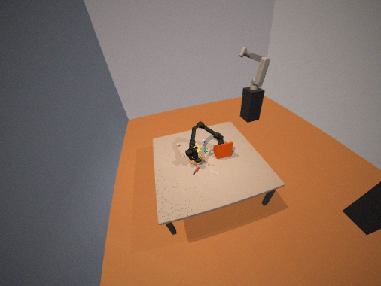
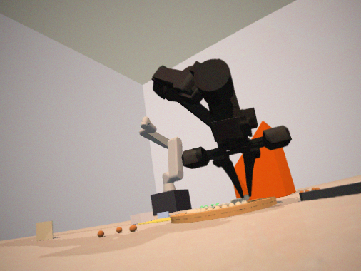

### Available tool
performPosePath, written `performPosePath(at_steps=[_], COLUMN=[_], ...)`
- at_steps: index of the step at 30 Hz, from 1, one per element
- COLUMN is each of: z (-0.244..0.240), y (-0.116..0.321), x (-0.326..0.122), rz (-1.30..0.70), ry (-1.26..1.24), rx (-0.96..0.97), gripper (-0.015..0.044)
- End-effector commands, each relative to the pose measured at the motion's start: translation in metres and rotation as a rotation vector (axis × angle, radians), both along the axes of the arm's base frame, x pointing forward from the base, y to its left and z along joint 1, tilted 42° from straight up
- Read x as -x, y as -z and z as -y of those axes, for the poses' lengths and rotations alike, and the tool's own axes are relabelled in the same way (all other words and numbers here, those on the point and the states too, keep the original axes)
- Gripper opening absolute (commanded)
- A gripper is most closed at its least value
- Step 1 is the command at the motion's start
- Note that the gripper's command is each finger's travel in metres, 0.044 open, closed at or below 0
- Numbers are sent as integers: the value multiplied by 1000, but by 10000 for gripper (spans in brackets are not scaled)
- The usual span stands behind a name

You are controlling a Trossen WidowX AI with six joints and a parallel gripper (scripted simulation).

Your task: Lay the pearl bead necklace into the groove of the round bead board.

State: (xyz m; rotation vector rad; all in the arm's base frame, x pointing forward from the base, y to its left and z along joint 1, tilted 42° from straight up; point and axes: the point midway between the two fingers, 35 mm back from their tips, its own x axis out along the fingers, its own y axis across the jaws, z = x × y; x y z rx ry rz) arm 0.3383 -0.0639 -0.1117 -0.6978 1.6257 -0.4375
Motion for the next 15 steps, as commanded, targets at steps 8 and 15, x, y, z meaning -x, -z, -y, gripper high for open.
performPosePath(at_steps=[8,15], z=[3,3], y=[3,3], x=[0,0], rz=[5,5], ry=[4,4], rx=[-1,-1], gripper=[79,263])
